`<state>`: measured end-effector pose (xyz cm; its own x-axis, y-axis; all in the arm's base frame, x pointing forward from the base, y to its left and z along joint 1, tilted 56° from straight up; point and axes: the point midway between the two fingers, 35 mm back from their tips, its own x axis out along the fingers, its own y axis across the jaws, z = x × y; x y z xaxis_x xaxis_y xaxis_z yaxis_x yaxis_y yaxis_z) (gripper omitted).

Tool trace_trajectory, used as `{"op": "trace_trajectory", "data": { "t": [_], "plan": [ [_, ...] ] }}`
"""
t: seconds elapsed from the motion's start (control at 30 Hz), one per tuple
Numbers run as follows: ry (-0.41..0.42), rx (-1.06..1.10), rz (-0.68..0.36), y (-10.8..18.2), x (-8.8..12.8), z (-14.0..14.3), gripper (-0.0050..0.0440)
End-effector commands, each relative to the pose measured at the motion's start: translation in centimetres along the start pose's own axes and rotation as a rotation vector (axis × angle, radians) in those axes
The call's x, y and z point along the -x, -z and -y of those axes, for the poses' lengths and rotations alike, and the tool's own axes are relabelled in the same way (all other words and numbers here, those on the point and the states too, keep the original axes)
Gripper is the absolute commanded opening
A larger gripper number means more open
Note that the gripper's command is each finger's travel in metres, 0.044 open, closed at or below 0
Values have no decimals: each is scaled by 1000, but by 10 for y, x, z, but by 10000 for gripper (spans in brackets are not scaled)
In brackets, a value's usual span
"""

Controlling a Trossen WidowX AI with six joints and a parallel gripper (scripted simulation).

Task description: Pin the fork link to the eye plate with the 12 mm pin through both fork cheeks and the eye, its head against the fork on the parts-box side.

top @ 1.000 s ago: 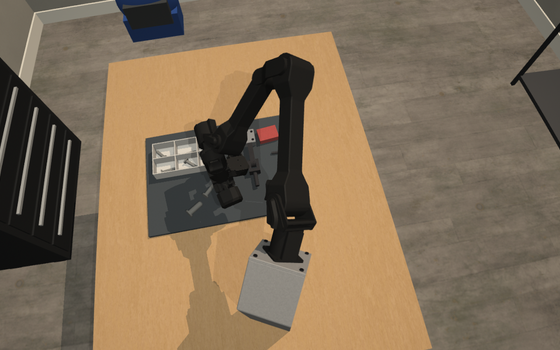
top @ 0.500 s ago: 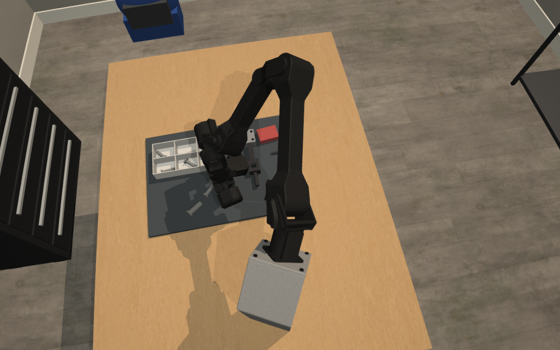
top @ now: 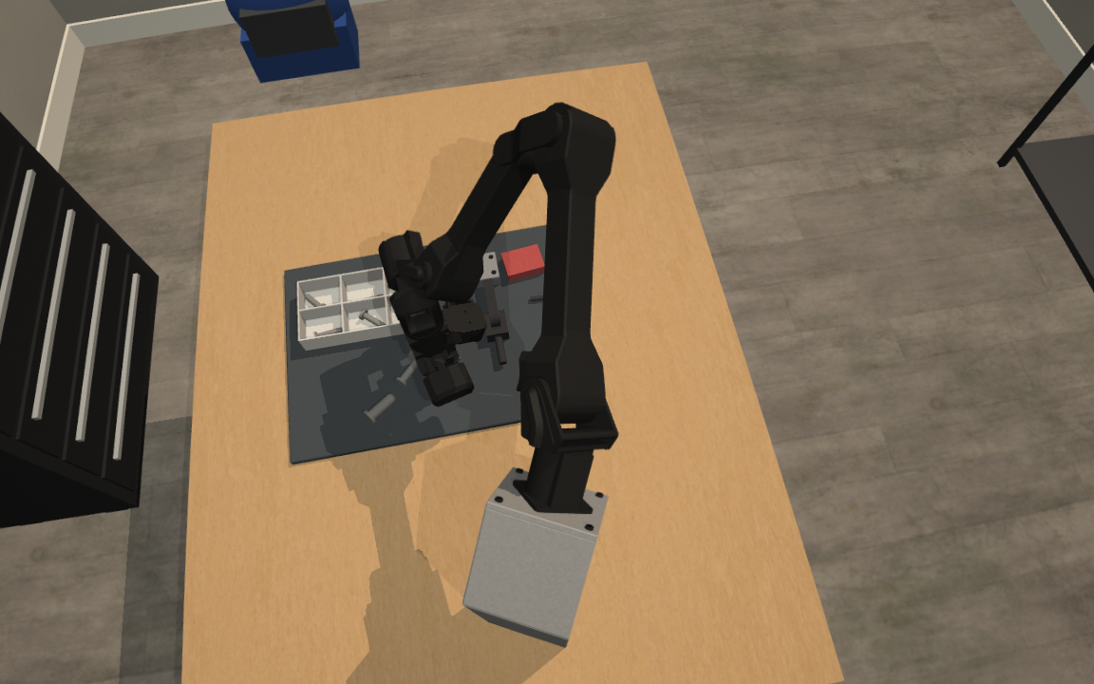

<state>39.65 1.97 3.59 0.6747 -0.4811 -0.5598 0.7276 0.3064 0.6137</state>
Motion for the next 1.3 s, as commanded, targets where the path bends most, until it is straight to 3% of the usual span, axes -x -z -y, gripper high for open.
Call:
{"op": "trace_trajectory", "data": {
  "t": [0.0, 1.27],
  "plan": [
    [-11, -8, 1, -2, 6, -3, -50],
    [-11, -9, 0, -2, 41, -3, -50]
  ]
}}
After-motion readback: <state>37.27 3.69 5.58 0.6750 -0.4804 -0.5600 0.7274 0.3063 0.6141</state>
